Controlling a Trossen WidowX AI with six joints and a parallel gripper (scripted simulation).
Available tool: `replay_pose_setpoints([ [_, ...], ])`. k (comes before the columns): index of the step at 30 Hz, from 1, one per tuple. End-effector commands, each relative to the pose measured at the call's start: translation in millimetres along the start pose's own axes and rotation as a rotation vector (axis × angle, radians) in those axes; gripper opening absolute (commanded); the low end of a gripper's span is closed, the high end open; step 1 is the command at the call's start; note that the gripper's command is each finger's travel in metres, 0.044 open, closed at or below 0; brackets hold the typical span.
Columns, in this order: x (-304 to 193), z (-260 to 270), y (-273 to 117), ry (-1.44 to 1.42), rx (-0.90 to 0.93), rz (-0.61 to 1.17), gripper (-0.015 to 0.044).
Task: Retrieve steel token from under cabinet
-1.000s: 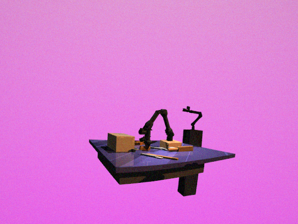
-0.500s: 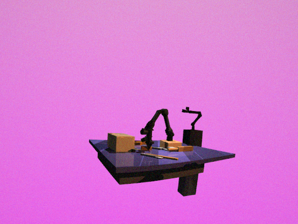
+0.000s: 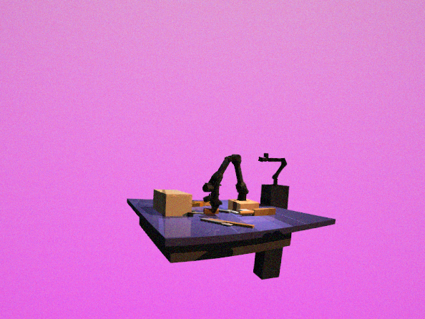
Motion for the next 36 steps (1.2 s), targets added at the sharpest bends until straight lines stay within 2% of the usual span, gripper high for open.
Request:
replay_pose_setpoints([
  [1, -7, -1, 1, 0.001, -0.003, 0.002, 0.0000],
  [36, -52, -3, 1, 0.001, -0.003, 0.006, 0.0000],
])
Point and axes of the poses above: the point midway between the two fingers, 35 mm back from their tips, its own y axis out along the fingers, its own z axis across the jaws, x = y × z, the point moved 7 cm from there along -y, back along the fingers, and after that the axes turned 6 degrees about y, right-handed, at the moved point
